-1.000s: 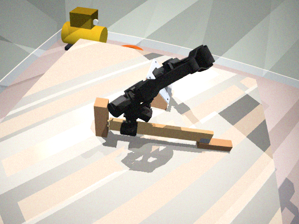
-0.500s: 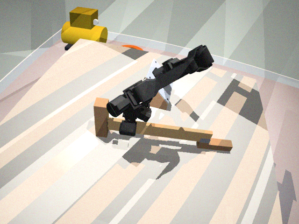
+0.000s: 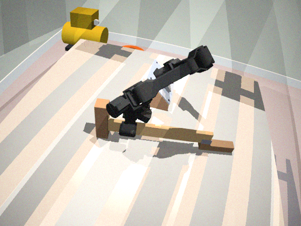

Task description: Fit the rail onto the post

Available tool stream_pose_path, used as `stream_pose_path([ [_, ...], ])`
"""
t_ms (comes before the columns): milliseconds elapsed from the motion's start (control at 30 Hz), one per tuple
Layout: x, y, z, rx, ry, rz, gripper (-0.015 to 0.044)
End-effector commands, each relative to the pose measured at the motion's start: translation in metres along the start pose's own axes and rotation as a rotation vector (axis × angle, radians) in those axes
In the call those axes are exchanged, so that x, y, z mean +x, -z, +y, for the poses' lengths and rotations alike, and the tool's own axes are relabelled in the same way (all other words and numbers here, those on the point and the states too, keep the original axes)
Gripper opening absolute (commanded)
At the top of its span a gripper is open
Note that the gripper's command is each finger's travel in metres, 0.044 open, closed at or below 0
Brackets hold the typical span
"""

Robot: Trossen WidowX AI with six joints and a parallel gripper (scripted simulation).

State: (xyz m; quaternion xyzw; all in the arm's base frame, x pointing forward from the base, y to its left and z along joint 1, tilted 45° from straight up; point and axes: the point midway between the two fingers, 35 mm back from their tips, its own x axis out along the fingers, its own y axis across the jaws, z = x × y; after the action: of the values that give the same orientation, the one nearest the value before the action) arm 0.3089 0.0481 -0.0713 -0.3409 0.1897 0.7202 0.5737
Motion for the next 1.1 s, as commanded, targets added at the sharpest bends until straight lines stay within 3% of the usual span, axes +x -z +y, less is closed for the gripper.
stream_pose_path([
  [0,0.000,0.000,0.000,0.000,0.000,0.000,0.0053],
  [500,0.000,0.000,0.000,0.000,0.000,0.000,0.0440],
  [1067,-0.030,-0.030,0.001,-0.002,0.009,0.004,0.0440],
])
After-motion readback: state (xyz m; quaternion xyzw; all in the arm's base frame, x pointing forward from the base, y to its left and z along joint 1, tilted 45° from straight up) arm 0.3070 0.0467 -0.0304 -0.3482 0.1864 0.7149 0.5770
